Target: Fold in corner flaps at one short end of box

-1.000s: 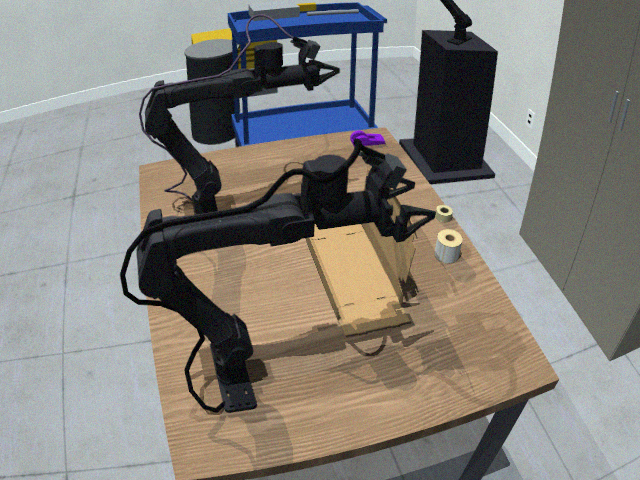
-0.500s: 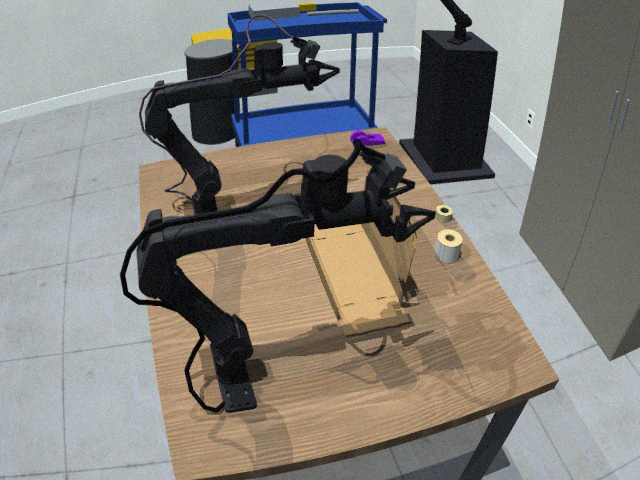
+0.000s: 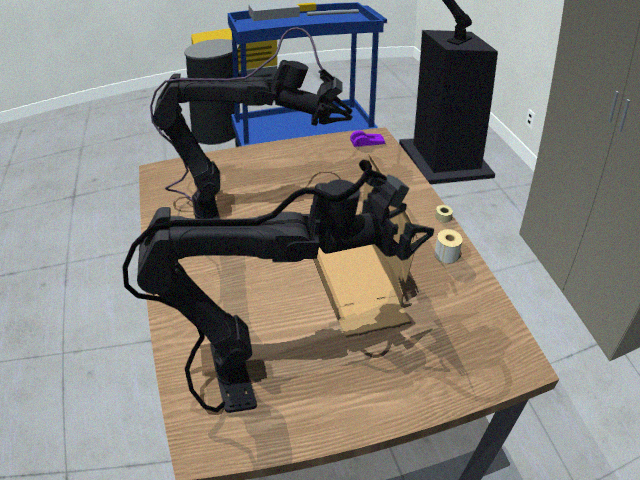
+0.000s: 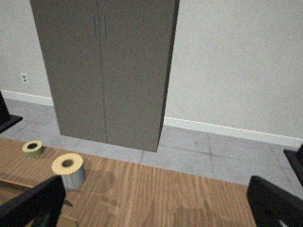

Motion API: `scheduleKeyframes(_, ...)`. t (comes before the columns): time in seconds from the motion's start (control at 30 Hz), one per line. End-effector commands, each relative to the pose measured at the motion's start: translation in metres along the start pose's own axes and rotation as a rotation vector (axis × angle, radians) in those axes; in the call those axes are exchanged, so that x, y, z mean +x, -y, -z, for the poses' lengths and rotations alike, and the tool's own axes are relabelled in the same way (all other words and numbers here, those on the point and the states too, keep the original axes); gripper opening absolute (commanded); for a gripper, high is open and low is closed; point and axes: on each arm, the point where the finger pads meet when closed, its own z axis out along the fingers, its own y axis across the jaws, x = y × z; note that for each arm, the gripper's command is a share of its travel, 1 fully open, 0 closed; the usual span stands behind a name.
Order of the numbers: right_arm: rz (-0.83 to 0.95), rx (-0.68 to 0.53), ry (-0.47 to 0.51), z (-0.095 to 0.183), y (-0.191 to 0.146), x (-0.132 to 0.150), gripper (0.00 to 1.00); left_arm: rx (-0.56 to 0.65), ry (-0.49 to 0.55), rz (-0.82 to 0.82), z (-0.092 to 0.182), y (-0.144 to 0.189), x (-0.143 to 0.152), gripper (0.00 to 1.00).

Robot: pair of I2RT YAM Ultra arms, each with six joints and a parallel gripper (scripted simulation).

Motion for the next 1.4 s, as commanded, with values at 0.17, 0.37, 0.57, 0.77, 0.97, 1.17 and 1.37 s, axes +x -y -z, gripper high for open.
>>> scheduleKeyframes(0.17,0.143,-0.245,-0.036,-0.007,-0.023,0.041,1.00,0.348,-0.260,-0.301,-0.021,0.089,0.079,0.27)
scheduleKeyframes(0.37,0.258,-0.432,-0.109,-0.013,-0.034,0.092,1.00,0.618,-0.382,-0.483,-0.013,0.149,0.134,0.27)
scheduleKeyframes(0.57,0.347,-0.571,-0.160,-0.020,-0.041,0.129,1.00,0.821,-0.450,-0.600,0.005,0.186,0.171,0.27)
scheduleKeyframes(0.77,0.423,-0.739,-0.249,-0.030,-0.051,0.183,1.00,1.023,-0.510,-0.697,0.028,0.220,0.205,0.27)
scheduleKeyframes(0.97,0.469,-0.878,-0.333,-0.042,-0.059,0.231,1.00,1.082,-0.543,-0.713,0.033,0.233,0.222,0.27)
scheduleKeyframes(1.17,0.484,-0.929,-0.357,-0.049,-0.062,0.247,1.00,1.062,-0.527,-0.722,0.031,0.230,0.214,0.27)
scheduleKeyframes(1.37,0.484,-0.934,-0.358,-0.056,-0.062,0.251,1.00,1.062,-0.527,-0.722,0.031,0.230,0.215,0.27)
